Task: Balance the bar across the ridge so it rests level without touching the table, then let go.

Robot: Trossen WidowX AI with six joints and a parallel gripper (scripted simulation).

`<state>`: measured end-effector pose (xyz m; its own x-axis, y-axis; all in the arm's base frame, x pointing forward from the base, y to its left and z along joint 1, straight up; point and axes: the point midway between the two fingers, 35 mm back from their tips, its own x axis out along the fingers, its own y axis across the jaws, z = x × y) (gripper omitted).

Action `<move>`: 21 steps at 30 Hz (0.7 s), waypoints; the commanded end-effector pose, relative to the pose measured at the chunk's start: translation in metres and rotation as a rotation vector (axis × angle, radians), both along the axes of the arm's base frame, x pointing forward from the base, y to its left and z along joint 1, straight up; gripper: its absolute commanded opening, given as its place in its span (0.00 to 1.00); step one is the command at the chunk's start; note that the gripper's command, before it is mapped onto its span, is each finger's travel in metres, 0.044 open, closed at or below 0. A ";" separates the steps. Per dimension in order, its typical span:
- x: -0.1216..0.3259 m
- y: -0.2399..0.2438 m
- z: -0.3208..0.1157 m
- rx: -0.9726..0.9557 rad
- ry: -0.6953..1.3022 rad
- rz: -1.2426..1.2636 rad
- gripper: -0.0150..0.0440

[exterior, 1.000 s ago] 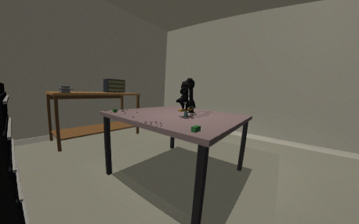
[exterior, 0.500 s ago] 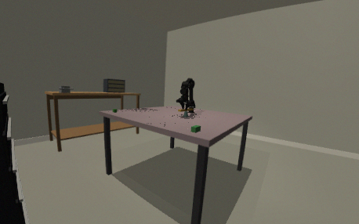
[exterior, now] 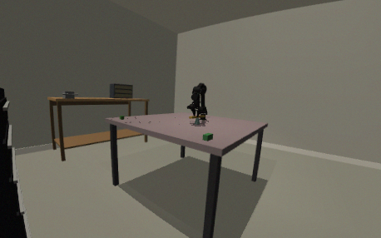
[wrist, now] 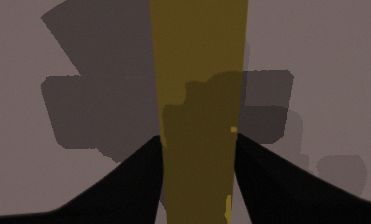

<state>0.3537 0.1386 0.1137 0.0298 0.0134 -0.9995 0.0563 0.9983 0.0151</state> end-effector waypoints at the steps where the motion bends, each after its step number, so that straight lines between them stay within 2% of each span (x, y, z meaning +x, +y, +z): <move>1: 0.000 0.000 0.000 0.000 0.000 0.000 0.25; 16: 0.000 0.000 0.000 0.000 0.000 0.000 0.25; 21: 0.000 0.000 0.000 0.000 0.000 0.000 0.48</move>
<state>0.3537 0.1386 0.1137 0.0297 0.0134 -0.9995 0.0564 0.9983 0.0151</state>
